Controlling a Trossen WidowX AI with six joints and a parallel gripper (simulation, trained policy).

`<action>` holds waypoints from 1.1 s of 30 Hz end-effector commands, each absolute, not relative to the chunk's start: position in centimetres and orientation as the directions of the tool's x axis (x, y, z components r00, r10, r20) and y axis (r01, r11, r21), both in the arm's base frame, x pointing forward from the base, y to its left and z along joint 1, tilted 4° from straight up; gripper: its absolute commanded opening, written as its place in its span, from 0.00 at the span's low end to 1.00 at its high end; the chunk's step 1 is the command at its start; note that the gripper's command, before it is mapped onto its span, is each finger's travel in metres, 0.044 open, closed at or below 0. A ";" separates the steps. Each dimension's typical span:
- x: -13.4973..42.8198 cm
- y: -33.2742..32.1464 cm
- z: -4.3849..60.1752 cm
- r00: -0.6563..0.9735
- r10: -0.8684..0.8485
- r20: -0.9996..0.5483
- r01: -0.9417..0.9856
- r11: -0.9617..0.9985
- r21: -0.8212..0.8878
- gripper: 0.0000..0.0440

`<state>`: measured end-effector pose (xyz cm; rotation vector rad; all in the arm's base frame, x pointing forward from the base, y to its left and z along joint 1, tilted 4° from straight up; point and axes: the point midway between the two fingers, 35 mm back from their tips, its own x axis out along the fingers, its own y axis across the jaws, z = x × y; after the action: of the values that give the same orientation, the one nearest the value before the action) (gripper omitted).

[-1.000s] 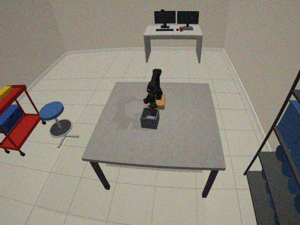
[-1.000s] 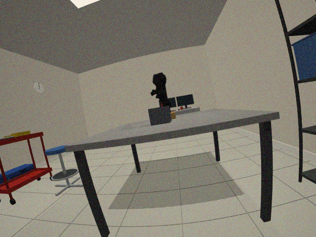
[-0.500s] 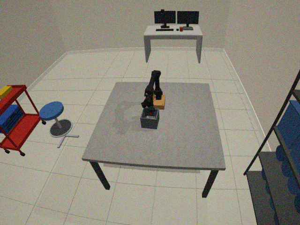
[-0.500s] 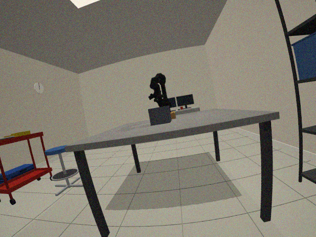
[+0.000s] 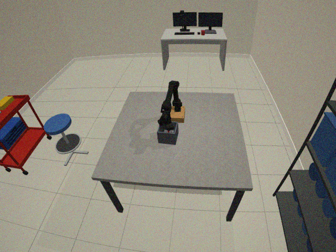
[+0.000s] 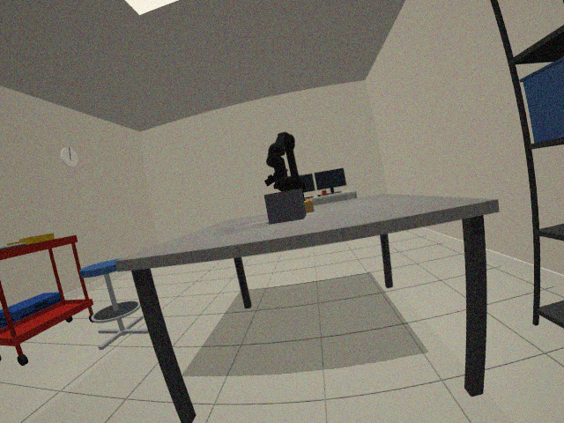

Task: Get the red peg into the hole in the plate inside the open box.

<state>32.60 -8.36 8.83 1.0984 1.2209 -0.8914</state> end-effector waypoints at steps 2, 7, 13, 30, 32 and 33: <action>32.8 -8.3 7.4 0.138 0.052 -0.989 0.948 0.282 0.147 0.00; 32.9 -8.4 6.4 0.120 0.046 -0.992 0.945 0.302 0.128 0.04; 33.1 -8.5 6.0 0.094 0.048 -0.994 0.941 0.321 0.105 0.29; 34.6 -9.9 10.6 0.184 0.182 -0.966 0.934 0.274 0.229 0.48; 34.9 -10.0 11.3 0.202 0.197 -0.959 0.930 0.268 0.251 0.49; 35.1 -10.1 11.6 0.212 0.204 -0.956 0.928 0.266 0.262 0.49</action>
<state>34.70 -9.95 10.78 1.1956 1.2812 -0.7581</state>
